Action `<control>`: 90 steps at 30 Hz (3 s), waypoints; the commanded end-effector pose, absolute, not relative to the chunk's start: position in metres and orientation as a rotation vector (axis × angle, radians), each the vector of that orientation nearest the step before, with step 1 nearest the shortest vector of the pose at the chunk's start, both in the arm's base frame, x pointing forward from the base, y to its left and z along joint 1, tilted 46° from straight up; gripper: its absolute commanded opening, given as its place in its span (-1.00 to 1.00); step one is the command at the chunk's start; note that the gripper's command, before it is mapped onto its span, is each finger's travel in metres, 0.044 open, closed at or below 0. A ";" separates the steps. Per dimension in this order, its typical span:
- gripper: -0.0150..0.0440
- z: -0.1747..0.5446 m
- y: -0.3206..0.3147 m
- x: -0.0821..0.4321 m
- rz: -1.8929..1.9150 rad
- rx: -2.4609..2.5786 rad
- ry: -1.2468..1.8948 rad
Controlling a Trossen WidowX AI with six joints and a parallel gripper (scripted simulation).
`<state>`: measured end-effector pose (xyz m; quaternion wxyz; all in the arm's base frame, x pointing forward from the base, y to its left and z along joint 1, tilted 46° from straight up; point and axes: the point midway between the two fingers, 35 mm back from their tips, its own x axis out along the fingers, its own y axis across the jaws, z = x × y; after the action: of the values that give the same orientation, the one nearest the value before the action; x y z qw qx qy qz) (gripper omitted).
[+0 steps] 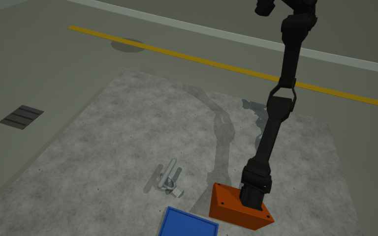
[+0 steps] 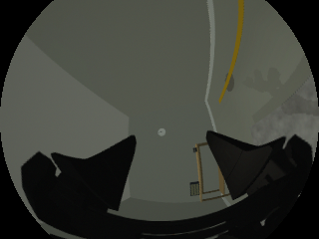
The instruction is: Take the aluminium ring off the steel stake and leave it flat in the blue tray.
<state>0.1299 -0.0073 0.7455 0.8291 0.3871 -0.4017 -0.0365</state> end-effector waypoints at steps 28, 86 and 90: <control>0.19 0.644 0.148 0.248 -0.019 0.476 -0.558; 0.19 0.129 0.159 0.357 -0.199 -0.240 0.457; 0.19 0.111 0.148 0.350 -0.227 -0.246 0.491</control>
<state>0.3577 0.1591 0.1308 0.9627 -0.1167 0.2237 -0.0982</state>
